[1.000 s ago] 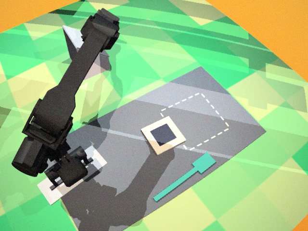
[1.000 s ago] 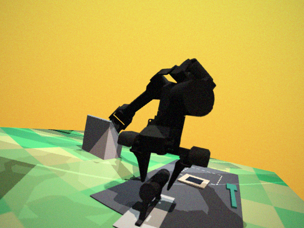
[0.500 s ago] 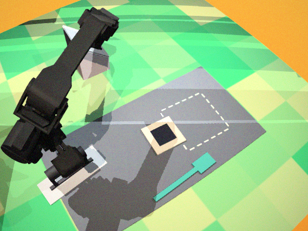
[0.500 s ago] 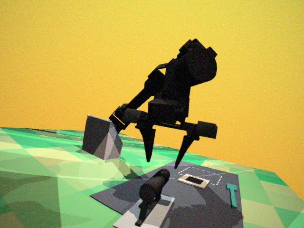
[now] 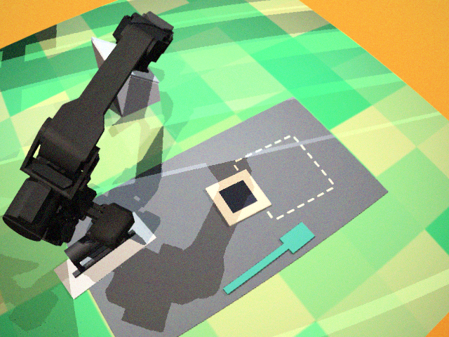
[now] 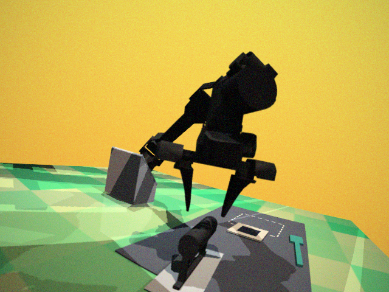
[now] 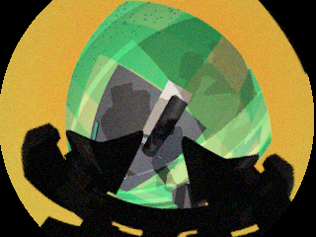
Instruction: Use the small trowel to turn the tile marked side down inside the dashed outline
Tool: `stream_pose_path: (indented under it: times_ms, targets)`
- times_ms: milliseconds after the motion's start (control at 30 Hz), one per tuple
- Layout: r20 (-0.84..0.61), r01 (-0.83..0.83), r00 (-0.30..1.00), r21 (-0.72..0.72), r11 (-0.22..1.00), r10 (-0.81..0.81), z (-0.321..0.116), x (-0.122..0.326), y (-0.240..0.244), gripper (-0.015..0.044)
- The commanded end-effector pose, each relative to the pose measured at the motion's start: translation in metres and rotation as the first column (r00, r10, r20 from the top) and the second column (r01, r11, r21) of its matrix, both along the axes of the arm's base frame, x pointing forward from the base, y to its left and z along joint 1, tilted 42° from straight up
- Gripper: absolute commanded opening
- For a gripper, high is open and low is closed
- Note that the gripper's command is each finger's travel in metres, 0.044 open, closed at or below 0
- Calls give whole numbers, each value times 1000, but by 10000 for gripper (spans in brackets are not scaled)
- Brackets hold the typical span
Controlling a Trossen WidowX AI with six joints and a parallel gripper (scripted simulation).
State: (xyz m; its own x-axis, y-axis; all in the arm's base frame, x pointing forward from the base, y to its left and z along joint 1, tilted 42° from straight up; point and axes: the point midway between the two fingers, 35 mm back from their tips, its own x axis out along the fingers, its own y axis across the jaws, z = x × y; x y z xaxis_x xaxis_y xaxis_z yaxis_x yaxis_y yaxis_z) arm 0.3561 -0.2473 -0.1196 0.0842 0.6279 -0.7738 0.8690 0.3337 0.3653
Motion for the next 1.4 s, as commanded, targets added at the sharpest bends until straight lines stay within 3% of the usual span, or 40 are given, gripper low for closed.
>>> stream_pose_path:
  times_ms: [0, 300, 600, 1000, 1367]
  targets:
    - [94, -119, 988, -19, 993, 120, 0, 0, 0, 270]
    - [274, -344, 894, -87, 935, 355, 0, -1, 0, 270]
    - [422, -531, 714, -194, 825, 559, 0, -1, 1, 270]
    - [549, -690, 371, -377, 618, 749, 0, -1, 2, 270]
    - [574, -725, 0, -564, 396, 819, 0, -2, 2, 270]
